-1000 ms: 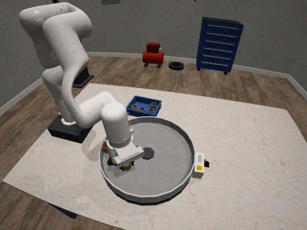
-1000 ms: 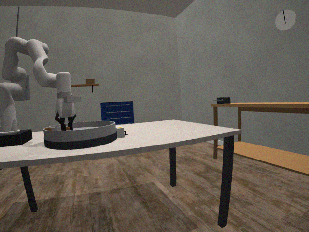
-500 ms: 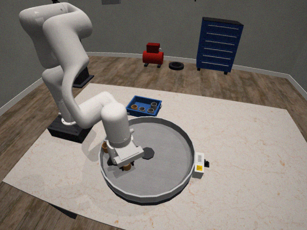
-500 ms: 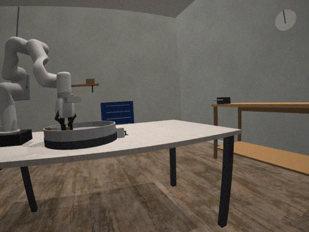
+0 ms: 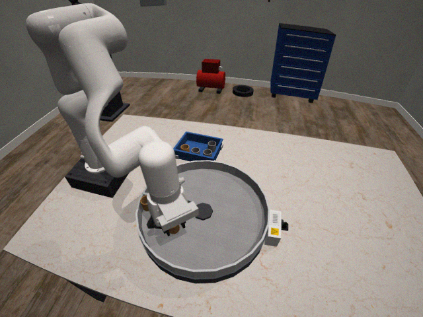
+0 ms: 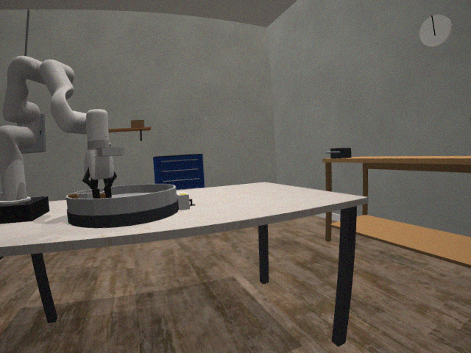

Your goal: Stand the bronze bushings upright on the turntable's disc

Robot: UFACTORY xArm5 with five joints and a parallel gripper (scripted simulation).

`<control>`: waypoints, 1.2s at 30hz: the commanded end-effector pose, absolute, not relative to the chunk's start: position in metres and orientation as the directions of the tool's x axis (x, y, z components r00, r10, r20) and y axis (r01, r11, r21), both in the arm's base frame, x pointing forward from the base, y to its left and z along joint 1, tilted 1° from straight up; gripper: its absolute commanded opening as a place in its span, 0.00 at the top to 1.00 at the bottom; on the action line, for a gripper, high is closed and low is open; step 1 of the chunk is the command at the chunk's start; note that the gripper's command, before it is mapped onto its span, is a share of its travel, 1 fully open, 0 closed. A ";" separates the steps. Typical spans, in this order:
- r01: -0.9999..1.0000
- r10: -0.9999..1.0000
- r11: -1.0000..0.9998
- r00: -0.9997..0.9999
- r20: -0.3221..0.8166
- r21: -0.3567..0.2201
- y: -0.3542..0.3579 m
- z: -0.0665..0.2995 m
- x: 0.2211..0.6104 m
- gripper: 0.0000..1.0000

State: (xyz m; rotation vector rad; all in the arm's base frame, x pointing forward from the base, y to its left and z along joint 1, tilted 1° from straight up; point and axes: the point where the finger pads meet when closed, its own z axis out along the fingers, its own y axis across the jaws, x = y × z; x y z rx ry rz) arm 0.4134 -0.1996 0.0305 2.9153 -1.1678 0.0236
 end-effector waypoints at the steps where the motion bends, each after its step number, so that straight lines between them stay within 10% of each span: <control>1: -0.690 -0.690 -0.723 0.723 0.018 -0.006 -0.200 0.032 0.415 0.51; 36: -0.690 -0.690 -0.723 0.723 0.018 -0.006 -0.200 0.077 0.414 0.51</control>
